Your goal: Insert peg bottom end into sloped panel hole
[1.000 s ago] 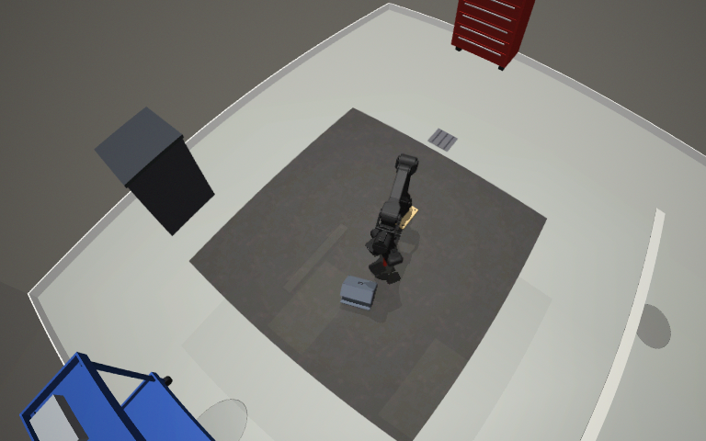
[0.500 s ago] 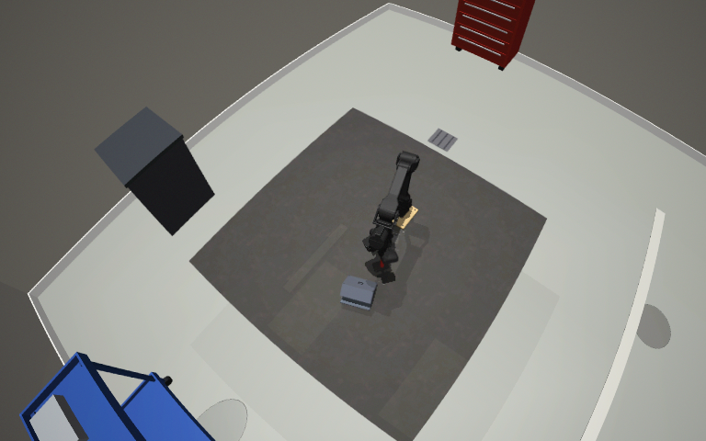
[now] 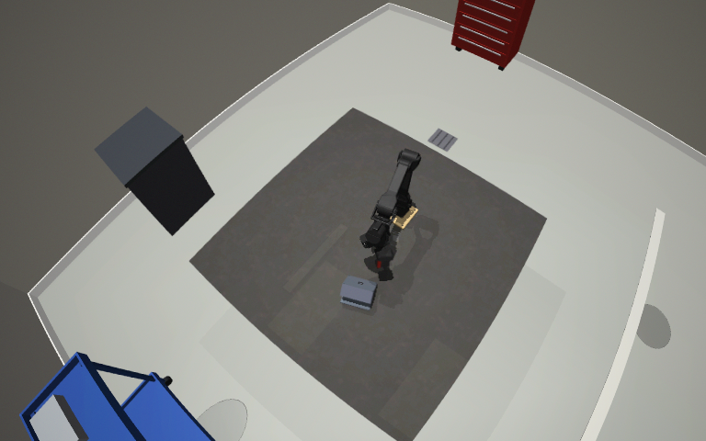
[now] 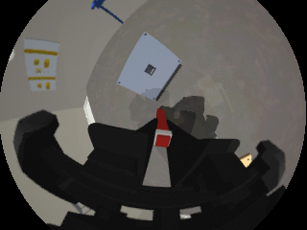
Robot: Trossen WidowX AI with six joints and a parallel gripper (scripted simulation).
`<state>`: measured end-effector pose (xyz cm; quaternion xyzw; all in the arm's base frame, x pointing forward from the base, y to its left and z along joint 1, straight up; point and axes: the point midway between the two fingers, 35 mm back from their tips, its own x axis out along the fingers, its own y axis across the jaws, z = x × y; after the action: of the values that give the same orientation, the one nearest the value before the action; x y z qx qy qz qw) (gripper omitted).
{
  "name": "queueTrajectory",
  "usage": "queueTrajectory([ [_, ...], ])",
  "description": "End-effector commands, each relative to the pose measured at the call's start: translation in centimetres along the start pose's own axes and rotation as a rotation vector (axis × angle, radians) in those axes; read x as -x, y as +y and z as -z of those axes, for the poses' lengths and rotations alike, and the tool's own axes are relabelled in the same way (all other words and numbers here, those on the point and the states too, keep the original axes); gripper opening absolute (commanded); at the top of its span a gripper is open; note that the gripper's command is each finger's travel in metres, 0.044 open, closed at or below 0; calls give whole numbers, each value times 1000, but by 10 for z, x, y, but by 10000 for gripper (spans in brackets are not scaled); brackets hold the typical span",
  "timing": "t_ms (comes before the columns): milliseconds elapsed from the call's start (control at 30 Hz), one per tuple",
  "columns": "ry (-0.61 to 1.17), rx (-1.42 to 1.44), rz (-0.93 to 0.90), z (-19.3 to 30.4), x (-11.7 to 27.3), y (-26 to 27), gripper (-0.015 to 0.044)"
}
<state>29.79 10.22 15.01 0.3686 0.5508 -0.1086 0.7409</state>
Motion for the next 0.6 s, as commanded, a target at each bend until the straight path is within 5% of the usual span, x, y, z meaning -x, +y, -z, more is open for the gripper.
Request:
queueTrajectory([
  [0, -7, -32, -24, -2, 0, -1, 0],
  [567, -54, -145, -123, -15, 4, -6, 0],
])
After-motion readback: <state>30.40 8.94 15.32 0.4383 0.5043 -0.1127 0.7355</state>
